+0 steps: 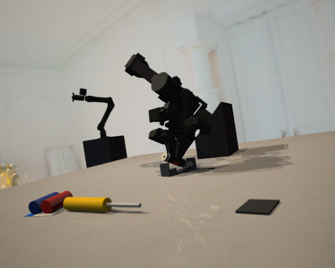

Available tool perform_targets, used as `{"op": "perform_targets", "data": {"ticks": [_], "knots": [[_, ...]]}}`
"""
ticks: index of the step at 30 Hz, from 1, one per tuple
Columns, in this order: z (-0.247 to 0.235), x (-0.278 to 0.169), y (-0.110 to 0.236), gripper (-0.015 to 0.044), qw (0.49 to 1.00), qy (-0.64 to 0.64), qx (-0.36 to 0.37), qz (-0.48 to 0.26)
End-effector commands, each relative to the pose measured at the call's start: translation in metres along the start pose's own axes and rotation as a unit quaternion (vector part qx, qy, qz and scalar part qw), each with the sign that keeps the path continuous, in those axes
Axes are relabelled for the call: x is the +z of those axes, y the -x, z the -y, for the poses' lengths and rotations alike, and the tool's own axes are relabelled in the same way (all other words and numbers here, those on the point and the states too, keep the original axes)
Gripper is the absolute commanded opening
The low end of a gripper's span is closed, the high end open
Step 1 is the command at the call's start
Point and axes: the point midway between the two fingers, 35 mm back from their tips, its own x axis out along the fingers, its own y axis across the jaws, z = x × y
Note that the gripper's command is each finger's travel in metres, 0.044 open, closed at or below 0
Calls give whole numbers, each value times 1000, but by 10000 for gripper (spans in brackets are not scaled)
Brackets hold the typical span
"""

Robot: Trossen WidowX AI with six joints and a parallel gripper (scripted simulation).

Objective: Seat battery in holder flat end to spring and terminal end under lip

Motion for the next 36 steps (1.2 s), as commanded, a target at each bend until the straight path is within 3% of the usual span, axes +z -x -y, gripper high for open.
{"op": "perform_targets", "data": {"ticks": [1, 36], "knots": [[2, -6, -1, 72, 1000, 8, -2, 7], [6, -25, 5, 72, 999, 11, 6, 32]]}}
